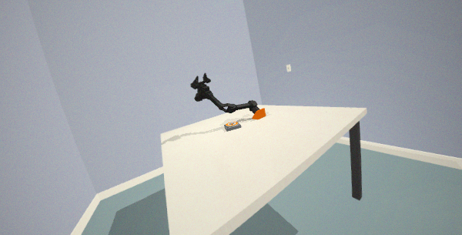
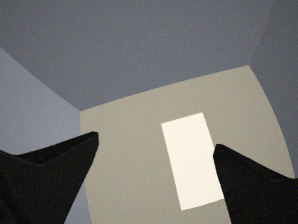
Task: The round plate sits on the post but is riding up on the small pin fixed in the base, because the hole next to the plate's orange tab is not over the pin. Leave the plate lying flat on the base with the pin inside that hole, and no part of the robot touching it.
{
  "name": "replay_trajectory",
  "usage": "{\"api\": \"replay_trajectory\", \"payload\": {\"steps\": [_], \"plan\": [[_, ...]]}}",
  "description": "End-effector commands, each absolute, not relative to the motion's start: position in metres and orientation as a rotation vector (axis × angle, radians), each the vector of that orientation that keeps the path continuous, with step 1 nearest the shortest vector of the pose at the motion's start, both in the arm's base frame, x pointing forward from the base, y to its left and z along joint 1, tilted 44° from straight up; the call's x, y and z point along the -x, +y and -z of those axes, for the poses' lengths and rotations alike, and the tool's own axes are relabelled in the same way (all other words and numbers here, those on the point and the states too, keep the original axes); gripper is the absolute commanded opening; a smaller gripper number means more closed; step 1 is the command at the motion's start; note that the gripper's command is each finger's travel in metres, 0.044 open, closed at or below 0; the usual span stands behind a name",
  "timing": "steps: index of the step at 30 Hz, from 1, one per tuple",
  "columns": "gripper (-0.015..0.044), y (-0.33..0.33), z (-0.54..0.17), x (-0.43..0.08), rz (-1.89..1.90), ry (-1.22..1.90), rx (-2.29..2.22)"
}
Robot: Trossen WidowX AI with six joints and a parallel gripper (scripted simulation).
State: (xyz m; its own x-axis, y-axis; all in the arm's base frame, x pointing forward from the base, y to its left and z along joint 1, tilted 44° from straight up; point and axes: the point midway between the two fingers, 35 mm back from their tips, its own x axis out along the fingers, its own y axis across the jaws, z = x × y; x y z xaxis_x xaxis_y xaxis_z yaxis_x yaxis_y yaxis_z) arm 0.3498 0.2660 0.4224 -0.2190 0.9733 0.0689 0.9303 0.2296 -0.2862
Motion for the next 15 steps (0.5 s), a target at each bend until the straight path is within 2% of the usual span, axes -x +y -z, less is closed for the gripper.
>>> {"api": "replay_trajectory", "payload": {"steps": [1, 8, 11, 15], "plan": [[0.0374, 0.267, -0.424, -0.348, -0.256, -2.272, 1.797], [0.0190, 0.308, -0.481, -0.249, 0.094, -2.483, 1.663], [0.0111, 0.306, -0.502, -0.232, 0.259, -2.471, 1.665], [0.0006, 0.306, -0.544, -0.152, 0.563, -2.558, 1.484]]}}
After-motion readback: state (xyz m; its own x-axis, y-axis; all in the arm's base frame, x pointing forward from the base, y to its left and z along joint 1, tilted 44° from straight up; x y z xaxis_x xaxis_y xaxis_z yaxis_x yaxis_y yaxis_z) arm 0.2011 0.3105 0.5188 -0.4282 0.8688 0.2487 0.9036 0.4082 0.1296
